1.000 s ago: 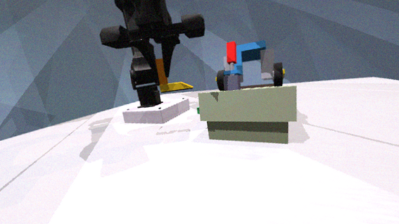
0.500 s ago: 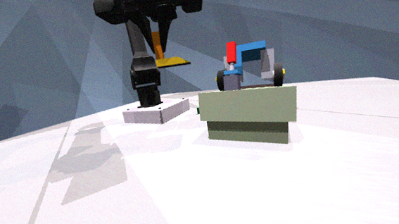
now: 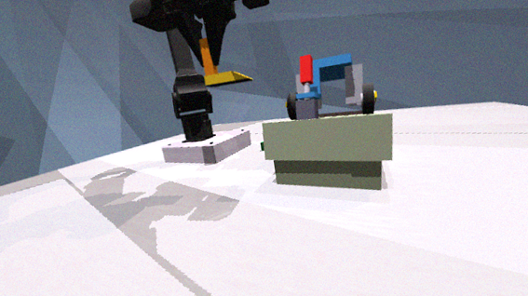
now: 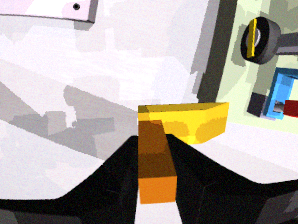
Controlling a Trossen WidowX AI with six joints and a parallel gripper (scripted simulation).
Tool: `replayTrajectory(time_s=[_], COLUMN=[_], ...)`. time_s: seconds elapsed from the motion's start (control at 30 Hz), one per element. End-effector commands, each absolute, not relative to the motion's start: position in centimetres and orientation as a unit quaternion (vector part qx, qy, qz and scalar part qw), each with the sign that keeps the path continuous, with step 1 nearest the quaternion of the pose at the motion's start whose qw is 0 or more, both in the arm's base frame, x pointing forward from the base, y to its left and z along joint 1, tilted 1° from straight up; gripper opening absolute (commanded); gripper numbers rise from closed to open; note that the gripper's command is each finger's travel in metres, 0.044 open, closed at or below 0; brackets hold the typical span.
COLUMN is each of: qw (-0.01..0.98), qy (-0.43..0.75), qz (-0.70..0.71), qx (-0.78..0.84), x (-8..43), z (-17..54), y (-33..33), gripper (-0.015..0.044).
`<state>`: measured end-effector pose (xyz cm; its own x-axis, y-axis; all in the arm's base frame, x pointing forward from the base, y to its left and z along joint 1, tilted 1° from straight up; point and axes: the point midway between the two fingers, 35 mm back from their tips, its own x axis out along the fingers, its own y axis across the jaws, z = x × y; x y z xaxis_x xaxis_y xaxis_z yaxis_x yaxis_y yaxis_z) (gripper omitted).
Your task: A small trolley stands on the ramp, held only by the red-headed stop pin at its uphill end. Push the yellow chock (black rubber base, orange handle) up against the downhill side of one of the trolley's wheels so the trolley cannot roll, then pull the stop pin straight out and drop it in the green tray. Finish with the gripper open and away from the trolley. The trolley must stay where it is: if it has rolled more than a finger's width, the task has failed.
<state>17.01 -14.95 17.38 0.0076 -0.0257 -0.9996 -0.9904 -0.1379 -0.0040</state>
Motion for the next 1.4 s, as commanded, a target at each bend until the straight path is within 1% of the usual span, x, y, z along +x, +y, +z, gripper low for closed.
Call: replayTrajectory(time_s=[0.0, 0.37, 0.7, 1.03, 1.37], qw=[0.495, 0.583, 0.642, 0.685, 0.707], qy=[0.503, 0.588, 0.645, 0.684, 0.702], qz=[0.493, 0.389, 0.284, 0.17, 0.052], qx=[-0.509, -0.405, -0.301, -0.187, -0.067], x=[17.0, 17.0, 17.01, 17.0, 17.0], z=[17.41, 17.41, 17.41, 17.41, 17.41], y=[-14.9, -14.9, -14.91, -14.91, -14.91], gripper=[0.0, 0.0, 0.0, 0.0, 0.0])
